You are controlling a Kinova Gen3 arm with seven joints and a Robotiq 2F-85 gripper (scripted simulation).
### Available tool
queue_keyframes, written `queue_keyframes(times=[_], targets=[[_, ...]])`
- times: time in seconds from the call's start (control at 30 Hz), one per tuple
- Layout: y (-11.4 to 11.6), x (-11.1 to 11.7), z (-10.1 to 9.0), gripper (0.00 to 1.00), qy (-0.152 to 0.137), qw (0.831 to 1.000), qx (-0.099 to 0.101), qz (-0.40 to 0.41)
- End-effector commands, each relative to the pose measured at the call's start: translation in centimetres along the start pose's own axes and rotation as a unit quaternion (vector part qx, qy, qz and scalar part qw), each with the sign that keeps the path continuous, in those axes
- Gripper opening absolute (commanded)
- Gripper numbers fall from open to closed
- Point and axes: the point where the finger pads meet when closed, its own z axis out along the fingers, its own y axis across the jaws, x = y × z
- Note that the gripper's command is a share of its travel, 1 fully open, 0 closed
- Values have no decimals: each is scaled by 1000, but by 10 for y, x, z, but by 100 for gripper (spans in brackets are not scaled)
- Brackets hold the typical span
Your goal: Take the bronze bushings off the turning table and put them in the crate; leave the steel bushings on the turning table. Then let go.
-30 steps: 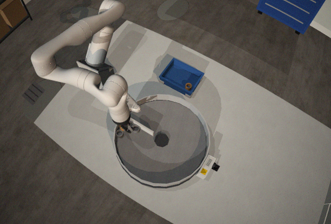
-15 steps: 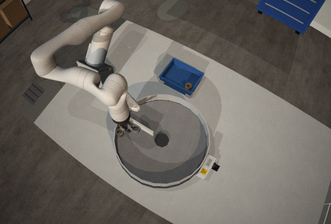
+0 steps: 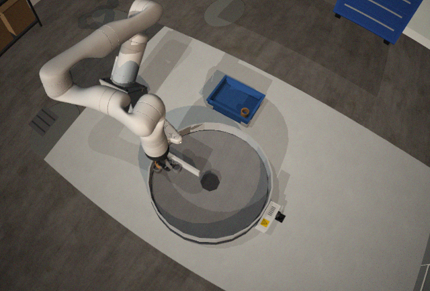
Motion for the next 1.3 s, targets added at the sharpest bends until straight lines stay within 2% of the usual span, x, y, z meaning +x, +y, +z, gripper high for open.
queue_keyframes(times=[0.0, 0.9, 1.07, 1.27], targets=[[1, -1, -3, 0, -2, 1000, -2, 1], [1, -1, -10, 0, -2, 1000, -2, 1], [1, -1, -31, 0, -3, 1000, -2, 1], [1, -1, -31, 0, -3, 1000, -2, 1]])
